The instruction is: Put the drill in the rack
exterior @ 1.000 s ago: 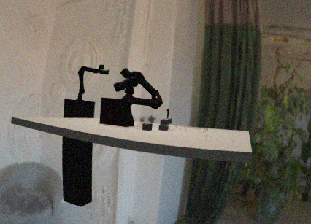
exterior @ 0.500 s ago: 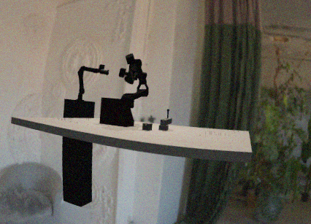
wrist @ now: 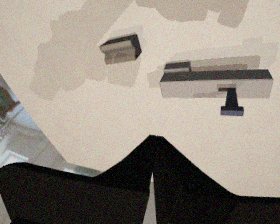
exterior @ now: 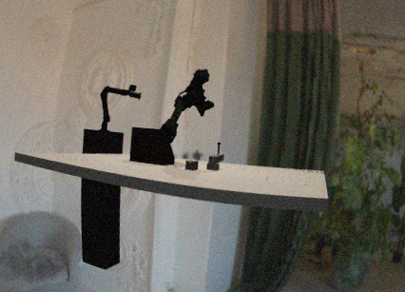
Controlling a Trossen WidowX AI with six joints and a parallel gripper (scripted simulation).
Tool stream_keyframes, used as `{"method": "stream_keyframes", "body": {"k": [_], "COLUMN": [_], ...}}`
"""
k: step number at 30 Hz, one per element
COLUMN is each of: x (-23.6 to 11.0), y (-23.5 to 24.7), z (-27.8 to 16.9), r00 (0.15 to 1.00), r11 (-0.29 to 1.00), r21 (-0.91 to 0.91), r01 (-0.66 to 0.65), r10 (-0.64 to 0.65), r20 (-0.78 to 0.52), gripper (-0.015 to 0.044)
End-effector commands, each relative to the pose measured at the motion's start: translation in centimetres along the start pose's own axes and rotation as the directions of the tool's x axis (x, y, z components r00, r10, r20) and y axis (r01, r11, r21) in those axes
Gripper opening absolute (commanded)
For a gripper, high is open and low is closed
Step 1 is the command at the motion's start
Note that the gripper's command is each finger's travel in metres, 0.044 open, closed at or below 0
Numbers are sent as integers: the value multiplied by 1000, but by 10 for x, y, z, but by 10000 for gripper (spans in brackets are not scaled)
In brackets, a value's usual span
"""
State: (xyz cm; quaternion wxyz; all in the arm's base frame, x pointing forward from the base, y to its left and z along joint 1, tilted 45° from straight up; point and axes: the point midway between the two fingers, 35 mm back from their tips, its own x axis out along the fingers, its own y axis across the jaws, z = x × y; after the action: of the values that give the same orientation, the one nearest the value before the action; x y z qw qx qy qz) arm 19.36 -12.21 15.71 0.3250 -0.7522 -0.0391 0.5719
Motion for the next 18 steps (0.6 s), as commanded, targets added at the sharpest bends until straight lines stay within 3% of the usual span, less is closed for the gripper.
{"method": "stream_keyframes", "body": {"k": [1, 9, 18], "x": [34, 106, 111], "y": [-32, -104, -103], "z": [-19, -23, -19], "r00": [989, 900, 898], "r11": [986, 915, 915], "r21": [-135, -268, -267], "r01": [100, 302, 303], "r10": [-85, -181, -180], "r20": [118, 397, 402], "gripper": [0, 0, 0]}}
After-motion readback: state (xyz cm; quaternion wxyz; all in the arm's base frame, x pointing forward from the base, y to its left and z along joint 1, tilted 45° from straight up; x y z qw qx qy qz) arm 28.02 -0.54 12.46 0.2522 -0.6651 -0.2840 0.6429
